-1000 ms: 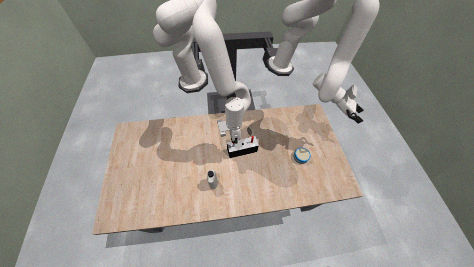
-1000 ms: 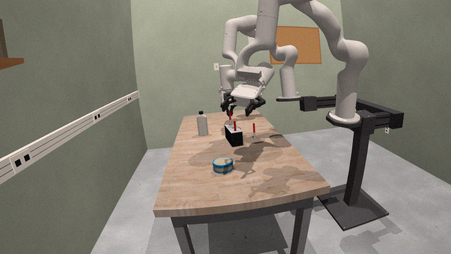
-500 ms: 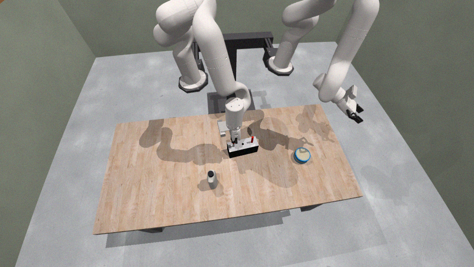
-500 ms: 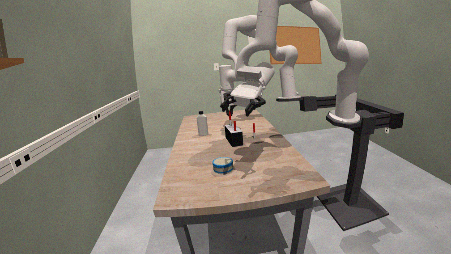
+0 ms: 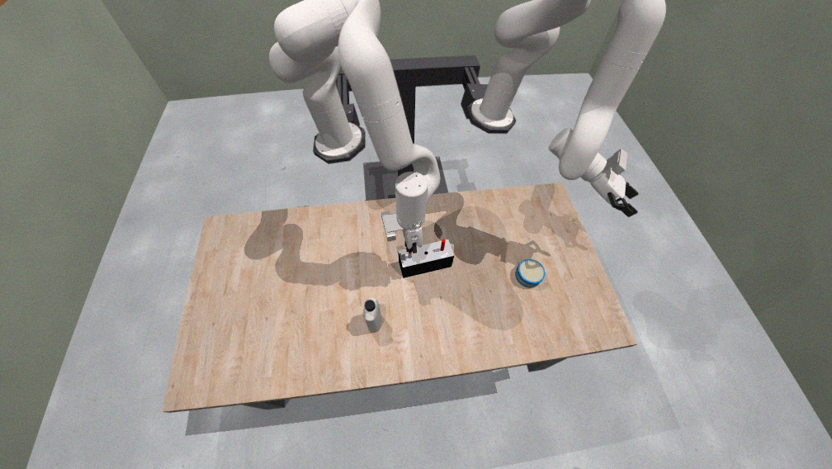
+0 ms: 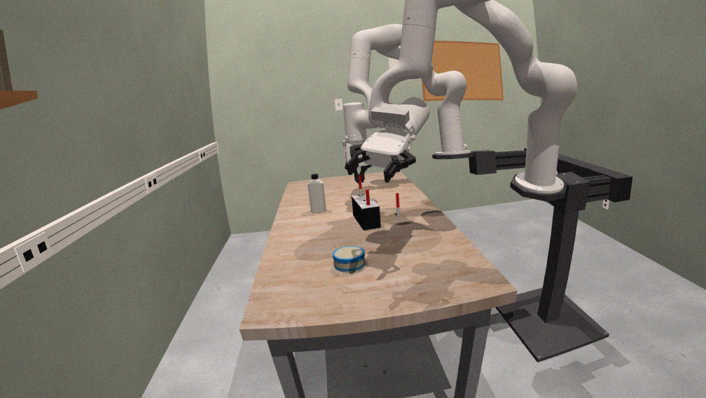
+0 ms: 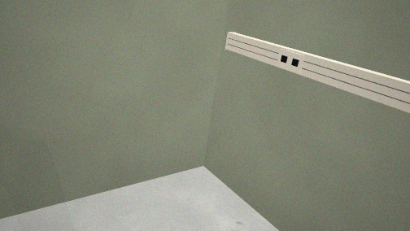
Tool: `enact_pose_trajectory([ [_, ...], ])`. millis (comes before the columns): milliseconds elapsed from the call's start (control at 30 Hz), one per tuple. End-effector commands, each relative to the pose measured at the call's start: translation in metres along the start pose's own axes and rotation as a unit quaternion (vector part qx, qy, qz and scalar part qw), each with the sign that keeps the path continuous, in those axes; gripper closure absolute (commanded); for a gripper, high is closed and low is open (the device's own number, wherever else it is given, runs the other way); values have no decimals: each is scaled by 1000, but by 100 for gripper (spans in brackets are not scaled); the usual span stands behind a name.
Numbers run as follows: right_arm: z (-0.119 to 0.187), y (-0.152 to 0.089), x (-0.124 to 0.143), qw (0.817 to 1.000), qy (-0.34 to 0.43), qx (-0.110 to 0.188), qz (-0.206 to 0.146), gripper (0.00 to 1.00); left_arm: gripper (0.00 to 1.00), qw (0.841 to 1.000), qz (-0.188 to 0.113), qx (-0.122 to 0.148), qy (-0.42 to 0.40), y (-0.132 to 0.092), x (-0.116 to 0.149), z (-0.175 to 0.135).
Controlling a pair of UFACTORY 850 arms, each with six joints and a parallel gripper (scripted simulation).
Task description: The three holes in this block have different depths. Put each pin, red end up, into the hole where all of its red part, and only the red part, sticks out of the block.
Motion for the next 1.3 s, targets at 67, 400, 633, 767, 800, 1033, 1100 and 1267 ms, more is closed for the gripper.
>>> enact_pose_trajectory([
  [67, -1, -1, 1, 1000, 0, -1, -1, 100, 0, 1000, 1, 0, -1, 0, -1, 0],
  [400, -1, 0, 1, 1000, 0, -1, -1, 100, 0, 1000, 1, 0, -1, 0, -1, 0],
  [633, -1, 0, 1, 1000, 0, -1, -1, 100, 0, 1000, 1, 0, -1, 0, -1, 0],
  [767, -1, 0, 1, 1000, 0, -1, -1, 100, 0, 1000, 1, 0, -1, 0, -1, 0],
  [800, -1, 0, 1, 1000, 0, -1, -1, 100, 0, 1000, 1, 0, -1, 0, -1, 0],
  [1033, -1, 3, 1, 1000, 0, -1, -1, 100, 0, 1000, 1, 0, -1, 0, -1, 0],
  [1100, -1, 3, 1, 1000, 0, -1, -1, 100, 0, 1000, 1, 0, -1, 0, -1, 0],
  [1267, -1, 3, 1, 1000, 0, -1, -1, 100, 0, 1000, 1, 0, -1, 0, -1, 0],
])
Point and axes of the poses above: on each arm, the point where the finger pads meet when closed, its own y axis out along the fingers, its own z axis across the jaws, x = y × z, the point moved 1 cm from there along -y, back along the fingers, and after that the axes turned 10 degrees about y, right-handed, at the moved point
